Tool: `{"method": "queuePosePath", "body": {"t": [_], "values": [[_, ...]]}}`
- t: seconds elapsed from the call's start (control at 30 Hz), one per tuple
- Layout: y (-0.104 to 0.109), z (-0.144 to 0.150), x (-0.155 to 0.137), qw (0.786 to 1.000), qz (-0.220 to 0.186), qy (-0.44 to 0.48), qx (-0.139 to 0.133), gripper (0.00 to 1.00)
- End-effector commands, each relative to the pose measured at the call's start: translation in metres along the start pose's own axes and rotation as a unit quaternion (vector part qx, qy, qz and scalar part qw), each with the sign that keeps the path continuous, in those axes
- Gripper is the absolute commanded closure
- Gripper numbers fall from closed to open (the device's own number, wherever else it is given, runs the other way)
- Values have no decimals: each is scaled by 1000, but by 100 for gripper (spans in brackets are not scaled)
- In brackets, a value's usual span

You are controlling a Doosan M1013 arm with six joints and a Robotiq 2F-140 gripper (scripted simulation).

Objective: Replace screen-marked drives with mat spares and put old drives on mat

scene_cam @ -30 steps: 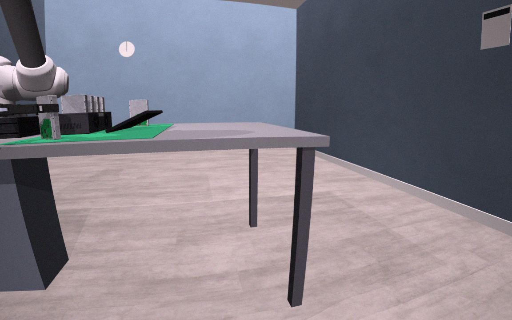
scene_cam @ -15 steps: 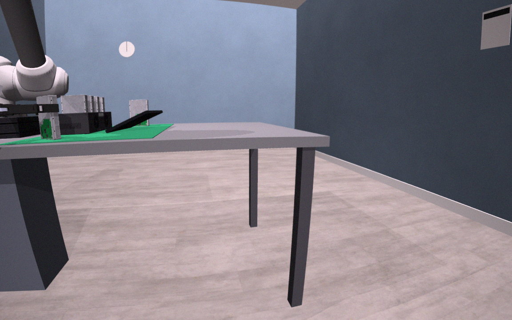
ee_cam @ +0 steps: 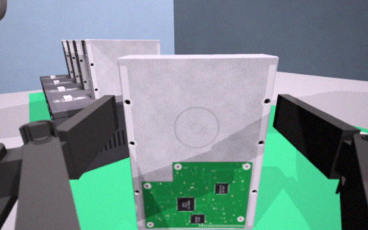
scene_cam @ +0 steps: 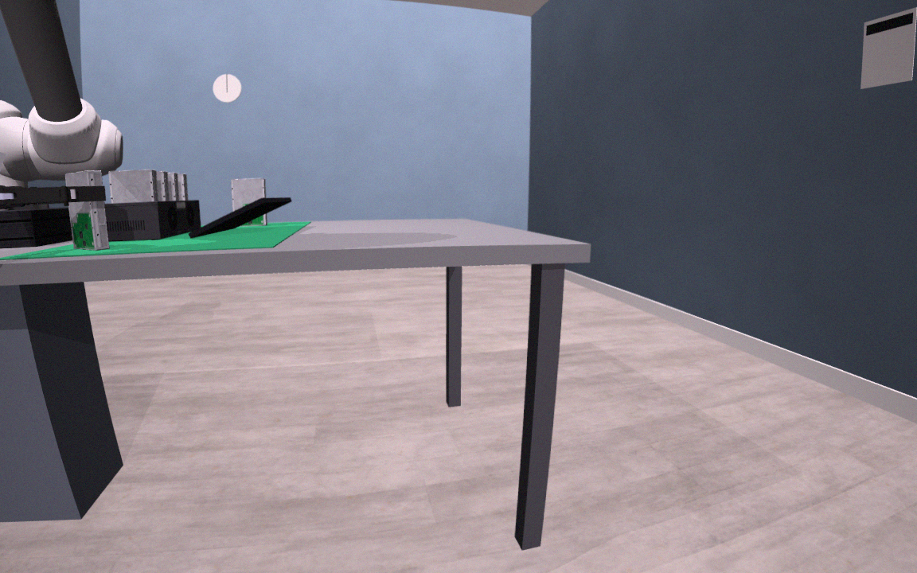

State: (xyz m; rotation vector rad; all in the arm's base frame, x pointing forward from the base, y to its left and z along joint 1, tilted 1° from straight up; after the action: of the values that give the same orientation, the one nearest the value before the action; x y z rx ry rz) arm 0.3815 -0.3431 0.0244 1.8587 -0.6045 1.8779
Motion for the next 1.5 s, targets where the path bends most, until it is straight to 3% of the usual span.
{"method": "queuePosePath", "body": {"t": [0.0, 0.93, 1.47], "values": [[0, 0, 1, 1000, 0, 1, 0, 11], [1, 0, 1, 1000, 0, 1, 0, 11], [12, 0, 1, 1000, 0, 1, 0, 11]]}}
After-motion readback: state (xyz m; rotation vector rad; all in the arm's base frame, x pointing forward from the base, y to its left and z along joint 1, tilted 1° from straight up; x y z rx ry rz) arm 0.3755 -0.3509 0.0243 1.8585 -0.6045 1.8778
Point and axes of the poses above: the point where the finger pads meet when closed, its own y axis back along the fingers, its own z axis across the jaws, x = y × z, the point moved 6 cm from there along y, back along the fingers
